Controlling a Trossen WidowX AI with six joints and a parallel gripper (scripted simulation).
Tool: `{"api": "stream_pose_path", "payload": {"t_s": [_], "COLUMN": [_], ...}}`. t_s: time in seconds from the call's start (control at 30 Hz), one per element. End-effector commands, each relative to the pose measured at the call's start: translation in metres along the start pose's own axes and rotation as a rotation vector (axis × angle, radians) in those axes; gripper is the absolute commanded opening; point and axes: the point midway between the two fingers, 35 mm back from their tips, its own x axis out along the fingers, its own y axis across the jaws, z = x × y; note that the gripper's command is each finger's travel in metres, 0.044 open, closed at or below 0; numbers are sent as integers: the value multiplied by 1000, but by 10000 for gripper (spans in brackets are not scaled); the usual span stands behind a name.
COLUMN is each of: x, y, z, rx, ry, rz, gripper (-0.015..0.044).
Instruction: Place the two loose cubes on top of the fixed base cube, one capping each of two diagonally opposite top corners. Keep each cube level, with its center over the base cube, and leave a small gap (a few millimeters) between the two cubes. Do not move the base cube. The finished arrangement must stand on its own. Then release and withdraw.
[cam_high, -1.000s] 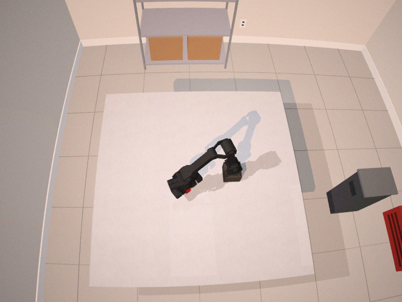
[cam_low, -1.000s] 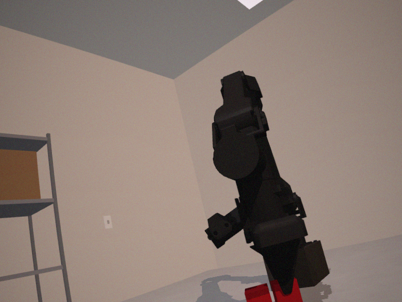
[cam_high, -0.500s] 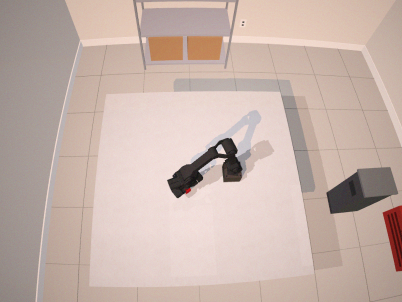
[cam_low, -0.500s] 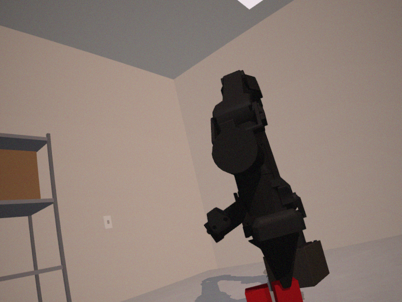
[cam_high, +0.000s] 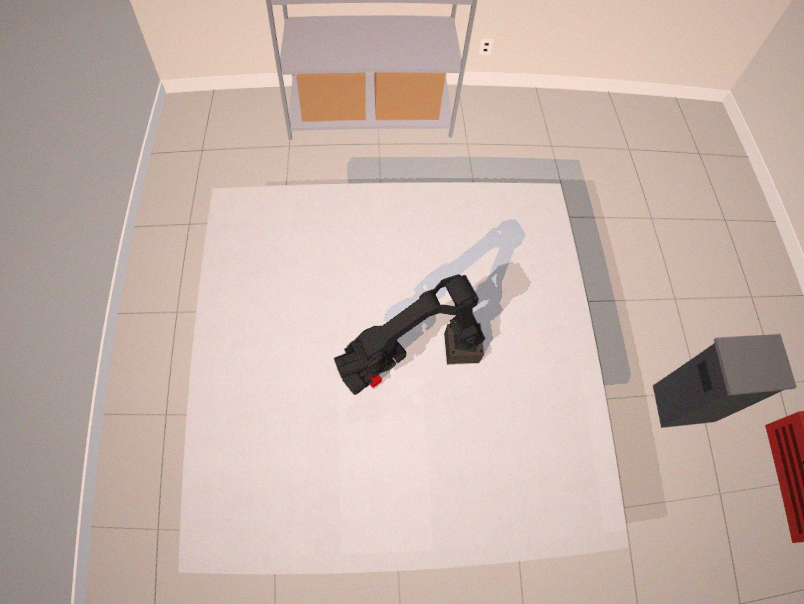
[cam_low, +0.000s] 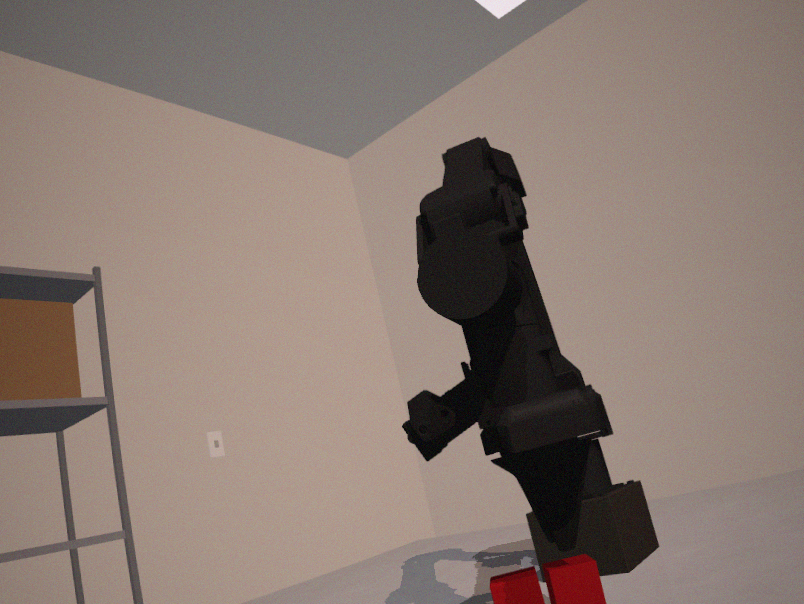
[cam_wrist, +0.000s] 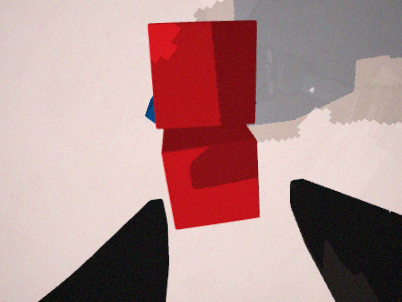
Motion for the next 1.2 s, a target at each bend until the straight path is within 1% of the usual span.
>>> {"api": "stream_pose_path", "payload": {"t_s": [0.0,0.87,1.07,1.17], "x": [-8,-38,-38,-41], "y": [3,2,2,1], "z": [1,0,0,0], "rx": [2,2,2,-1], "ry": [-4,-4,-4,-2], "rz": [13,13,13,8], "gripper": [205,205,205,284]}}
